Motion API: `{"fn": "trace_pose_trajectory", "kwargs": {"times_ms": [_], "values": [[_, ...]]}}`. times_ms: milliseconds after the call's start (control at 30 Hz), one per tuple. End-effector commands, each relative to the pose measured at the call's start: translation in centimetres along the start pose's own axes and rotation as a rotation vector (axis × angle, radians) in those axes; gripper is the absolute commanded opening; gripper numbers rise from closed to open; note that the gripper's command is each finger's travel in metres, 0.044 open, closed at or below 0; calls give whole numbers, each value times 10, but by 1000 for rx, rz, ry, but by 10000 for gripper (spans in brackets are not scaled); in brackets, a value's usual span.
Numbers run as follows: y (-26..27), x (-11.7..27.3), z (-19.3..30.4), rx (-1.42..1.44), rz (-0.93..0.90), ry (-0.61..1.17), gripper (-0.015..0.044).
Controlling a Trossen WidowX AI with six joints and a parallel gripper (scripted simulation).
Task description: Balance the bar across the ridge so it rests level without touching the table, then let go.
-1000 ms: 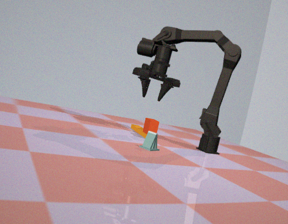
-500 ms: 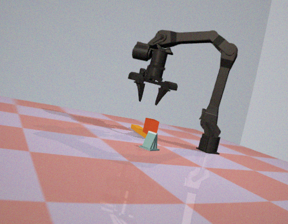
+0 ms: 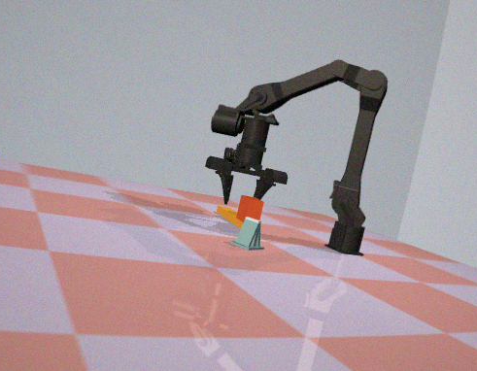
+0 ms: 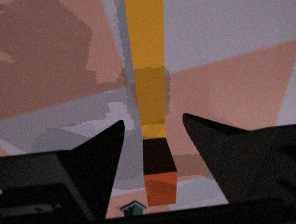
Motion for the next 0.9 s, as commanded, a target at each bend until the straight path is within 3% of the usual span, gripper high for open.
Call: {"fn": "trace_pose_trajectory", "kwargs": {"times_ms": [0, 867], "values": [[-1, -6, 0, -5, 1, -4, 315], [-1, -32, 0, -5, 1, -4, 315]]}}
Point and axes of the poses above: the point midway between the two fingers, 35 mm back from their tips, its own x axis back along the fingers, its own y axis across the jaws, z = x × y, the point moved 3 cm from there along x, back along the fingers, and after that the axes turned 1 degree about x, right-handed, at the moved point
